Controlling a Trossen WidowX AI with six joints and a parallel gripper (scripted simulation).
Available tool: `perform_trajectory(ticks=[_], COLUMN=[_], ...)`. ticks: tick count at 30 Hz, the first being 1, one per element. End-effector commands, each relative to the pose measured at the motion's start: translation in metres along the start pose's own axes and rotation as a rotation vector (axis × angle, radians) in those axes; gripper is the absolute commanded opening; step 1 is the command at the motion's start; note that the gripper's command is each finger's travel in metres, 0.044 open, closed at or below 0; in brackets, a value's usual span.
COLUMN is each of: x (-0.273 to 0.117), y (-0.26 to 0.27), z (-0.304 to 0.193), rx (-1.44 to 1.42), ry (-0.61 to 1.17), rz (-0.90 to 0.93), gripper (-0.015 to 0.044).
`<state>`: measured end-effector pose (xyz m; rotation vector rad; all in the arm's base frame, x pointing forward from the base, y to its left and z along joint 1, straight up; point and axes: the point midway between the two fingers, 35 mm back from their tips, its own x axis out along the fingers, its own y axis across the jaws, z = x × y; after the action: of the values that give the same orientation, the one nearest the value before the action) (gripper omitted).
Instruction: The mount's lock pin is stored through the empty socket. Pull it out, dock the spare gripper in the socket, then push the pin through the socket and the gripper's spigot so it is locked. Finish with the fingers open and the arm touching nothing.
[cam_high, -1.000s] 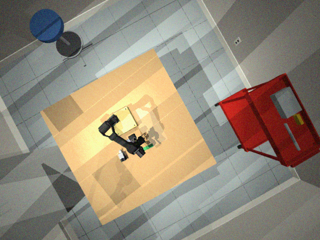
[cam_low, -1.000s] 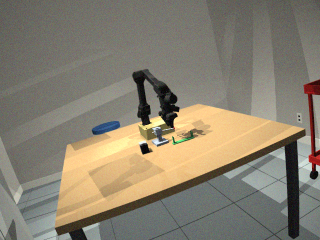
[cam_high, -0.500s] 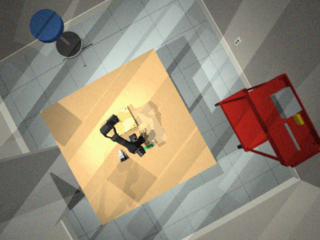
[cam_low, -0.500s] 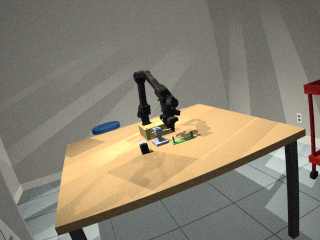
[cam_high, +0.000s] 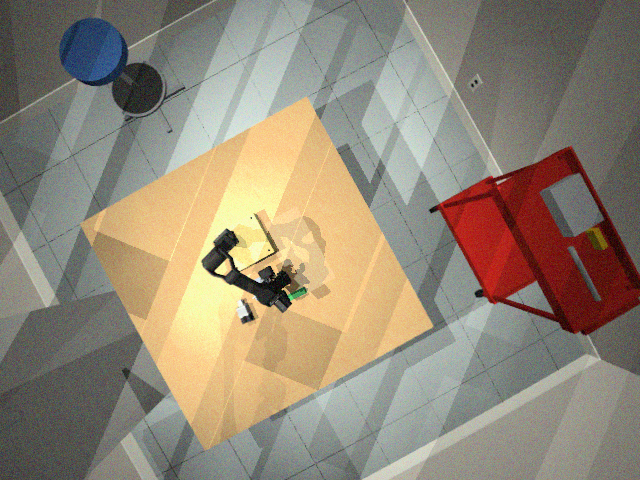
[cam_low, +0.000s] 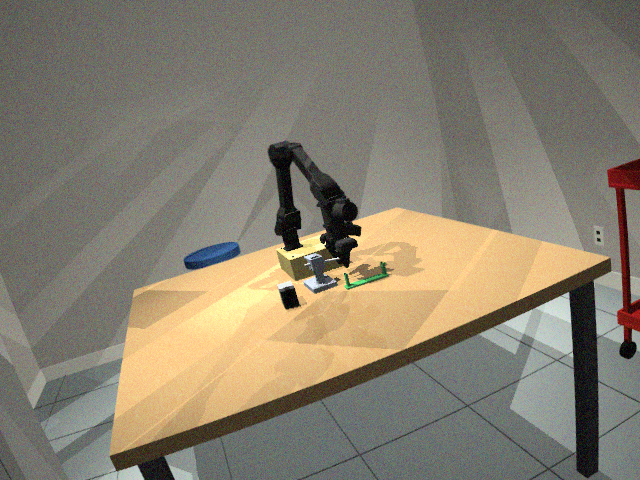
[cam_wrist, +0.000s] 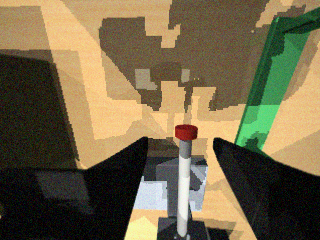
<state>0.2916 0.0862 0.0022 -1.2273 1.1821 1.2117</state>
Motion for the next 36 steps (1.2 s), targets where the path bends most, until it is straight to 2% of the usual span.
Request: perform_trajectory(ticks=[1, 9, 10, 18, 28, 36], x=[0.001, 0.001, 0.001, 0.001, -0.007, -0.008], y=[0.0, 0.0, 0.0, 0.0, 0.0, -0.001], z=[-0.001, -0.001, -0.001, -0.001, 0.006, 0.011], rx=[0.003, 0.003, 0.003, 0.003, 0.003, 0.001], ry=[0.006, 0.006, 0.006, 0.003, -0.113, -0.127], rz=[0.0, 0.0, 0.0, 0.0, 0.002, 0.004], gripper=[0.0221, 0.0011, 0.0005, 0.0, 0.0, 0.0])
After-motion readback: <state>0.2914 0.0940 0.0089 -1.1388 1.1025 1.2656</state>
